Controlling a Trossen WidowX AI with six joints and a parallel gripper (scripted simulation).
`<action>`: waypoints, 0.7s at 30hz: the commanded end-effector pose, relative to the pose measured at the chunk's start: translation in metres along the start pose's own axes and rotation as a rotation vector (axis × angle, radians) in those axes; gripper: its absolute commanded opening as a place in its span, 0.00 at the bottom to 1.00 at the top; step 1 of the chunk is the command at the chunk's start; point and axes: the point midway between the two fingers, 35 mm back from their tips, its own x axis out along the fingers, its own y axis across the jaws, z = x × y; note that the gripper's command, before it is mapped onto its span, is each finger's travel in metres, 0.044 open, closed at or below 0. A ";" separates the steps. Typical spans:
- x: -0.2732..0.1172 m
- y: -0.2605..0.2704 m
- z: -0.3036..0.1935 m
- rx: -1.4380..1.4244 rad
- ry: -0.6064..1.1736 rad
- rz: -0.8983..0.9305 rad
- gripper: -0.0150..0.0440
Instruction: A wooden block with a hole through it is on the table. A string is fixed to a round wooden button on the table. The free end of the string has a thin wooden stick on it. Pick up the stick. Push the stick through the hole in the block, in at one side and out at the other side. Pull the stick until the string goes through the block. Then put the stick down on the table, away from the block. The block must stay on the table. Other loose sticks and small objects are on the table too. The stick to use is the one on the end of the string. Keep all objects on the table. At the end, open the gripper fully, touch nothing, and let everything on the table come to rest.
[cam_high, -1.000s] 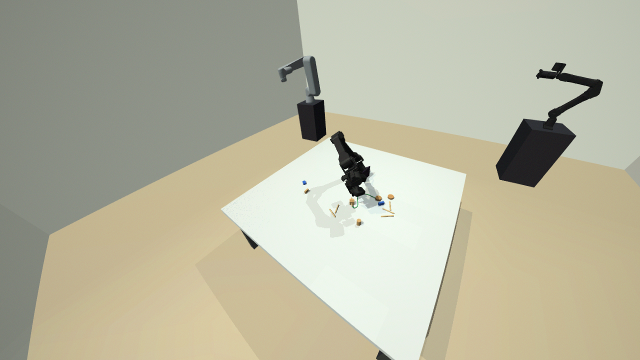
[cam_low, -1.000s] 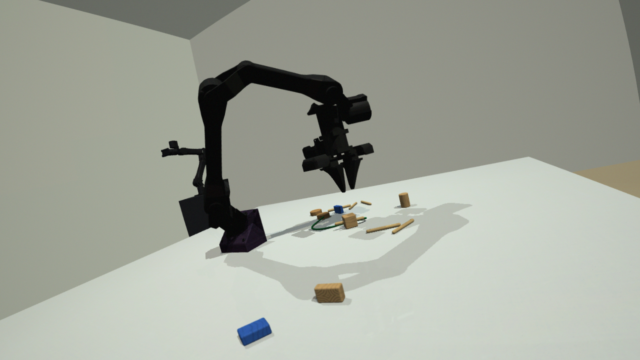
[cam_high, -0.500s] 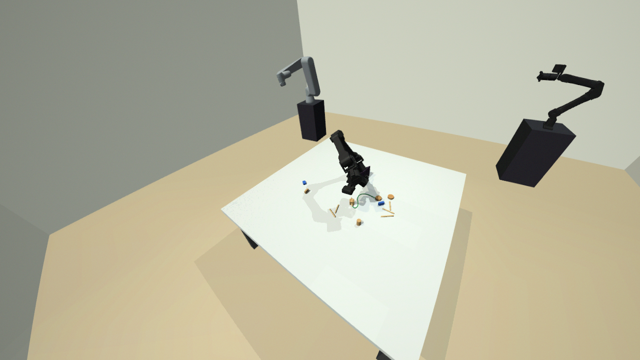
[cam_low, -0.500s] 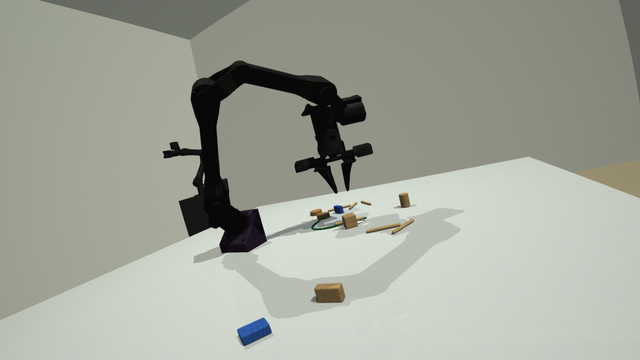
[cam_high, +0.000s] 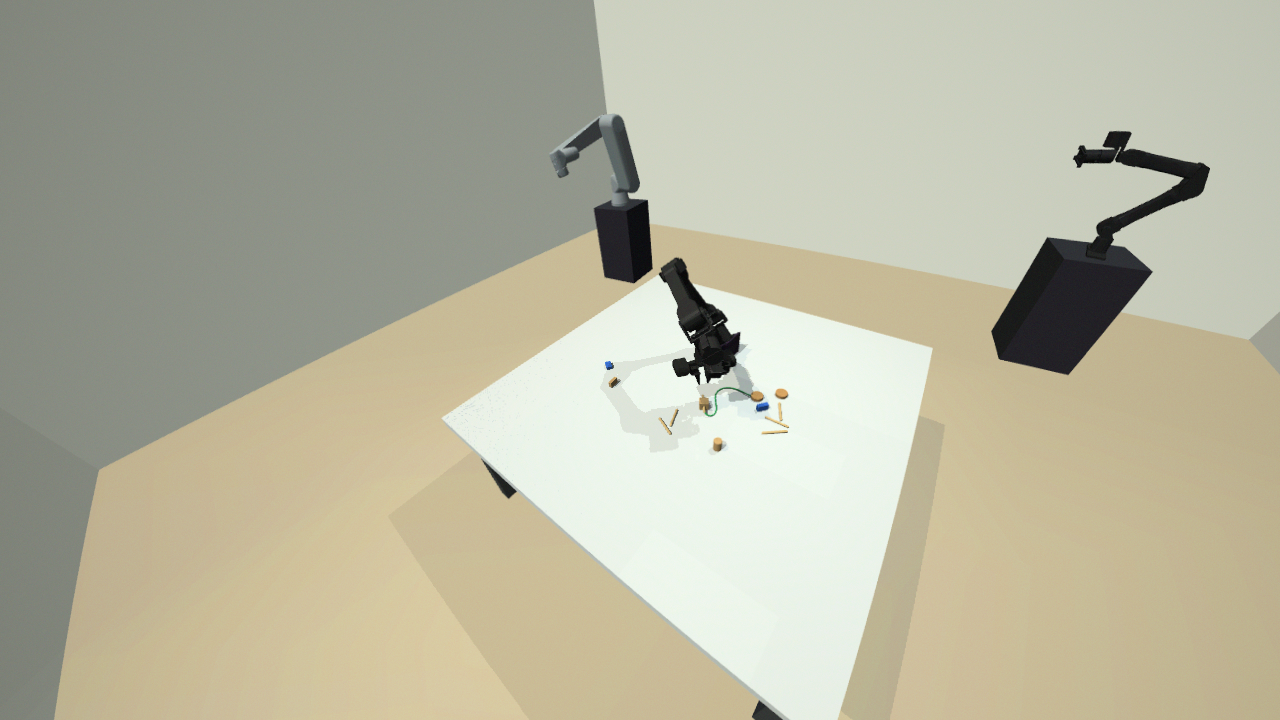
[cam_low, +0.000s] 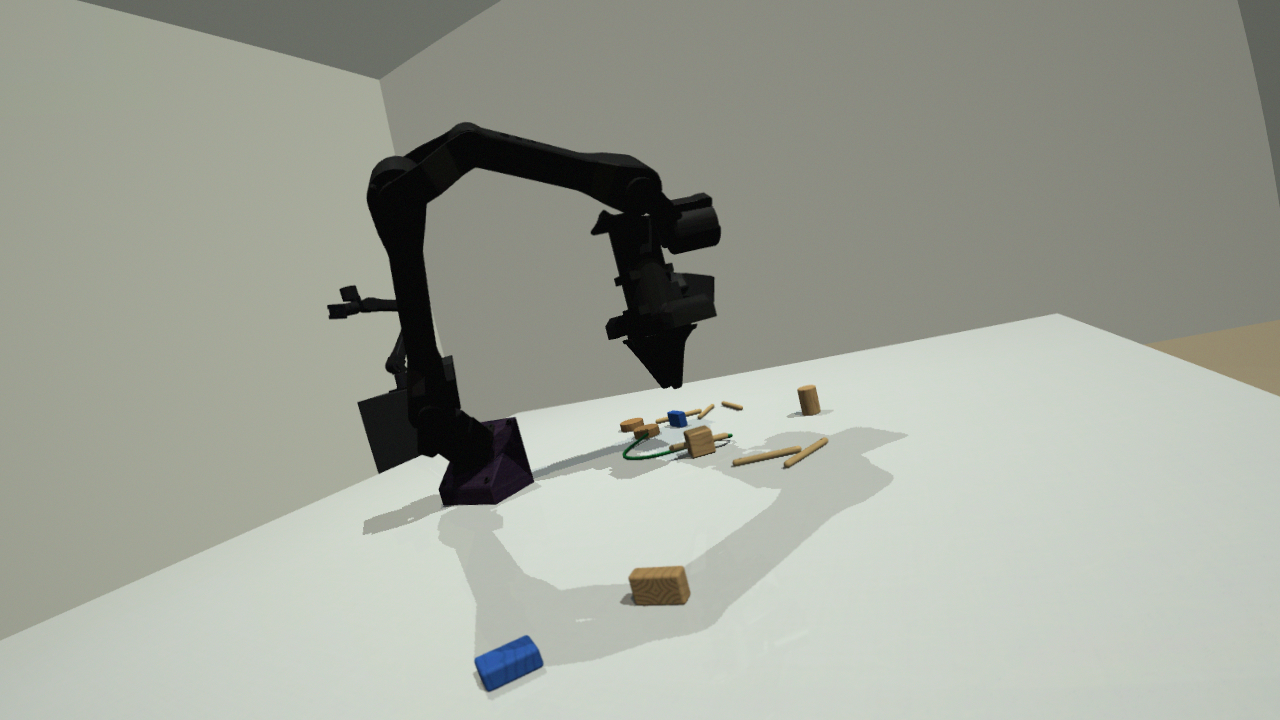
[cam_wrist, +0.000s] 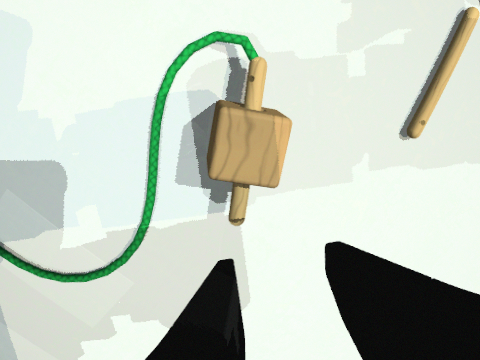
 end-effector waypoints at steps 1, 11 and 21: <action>0.001 0.005 -0.007 0.300 0.002 0.010 0.47; 0.002 0.004 -0.007 0.300 0.002 0.011 0.47; 0.016 0.004 -0.005 0.300 0.001 0.011 0.47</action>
